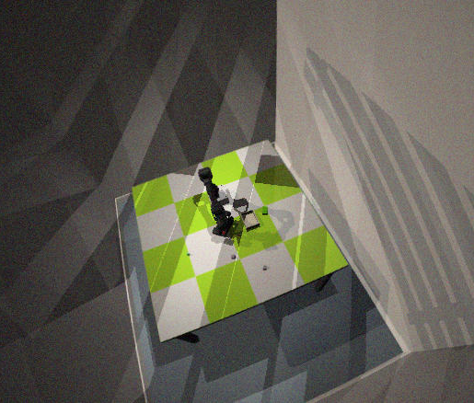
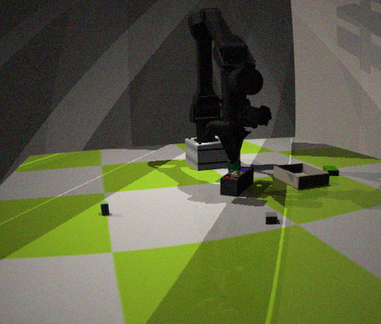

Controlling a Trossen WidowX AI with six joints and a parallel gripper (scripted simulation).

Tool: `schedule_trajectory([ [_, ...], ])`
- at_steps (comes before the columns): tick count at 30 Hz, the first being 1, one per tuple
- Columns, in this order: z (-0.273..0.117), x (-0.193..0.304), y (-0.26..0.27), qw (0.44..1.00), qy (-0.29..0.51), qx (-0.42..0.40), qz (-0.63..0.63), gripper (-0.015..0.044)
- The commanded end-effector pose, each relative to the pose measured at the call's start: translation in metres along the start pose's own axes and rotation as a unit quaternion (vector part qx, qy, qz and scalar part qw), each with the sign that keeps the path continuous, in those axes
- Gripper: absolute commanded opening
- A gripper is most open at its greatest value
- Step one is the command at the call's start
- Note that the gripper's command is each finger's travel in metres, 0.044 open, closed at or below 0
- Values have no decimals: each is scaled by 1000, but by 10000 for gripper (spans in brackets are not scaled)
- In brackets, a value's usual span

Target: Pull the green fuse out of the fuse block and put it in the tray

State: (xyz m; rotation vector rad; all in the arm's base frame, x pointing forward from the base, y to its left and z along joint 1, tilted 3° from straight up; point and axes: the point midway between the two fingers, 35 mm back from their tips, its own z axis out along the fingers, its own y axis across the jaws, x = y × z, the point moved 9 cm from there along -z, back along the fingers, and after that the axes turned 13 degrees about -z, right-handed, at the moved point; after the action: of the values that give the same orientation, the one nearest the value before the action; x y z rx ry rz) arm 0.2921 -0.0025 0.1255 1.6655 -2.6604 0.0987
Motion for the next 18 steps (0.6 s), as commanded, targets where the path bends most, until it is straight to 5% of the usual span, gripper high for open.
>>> schedule_trajectory([
  [1, -4, 0, 1, 1000, -3, 0, 1, 0],
  [18, -26, 0, 1, 1000, -3, 0, 1, 0],
])
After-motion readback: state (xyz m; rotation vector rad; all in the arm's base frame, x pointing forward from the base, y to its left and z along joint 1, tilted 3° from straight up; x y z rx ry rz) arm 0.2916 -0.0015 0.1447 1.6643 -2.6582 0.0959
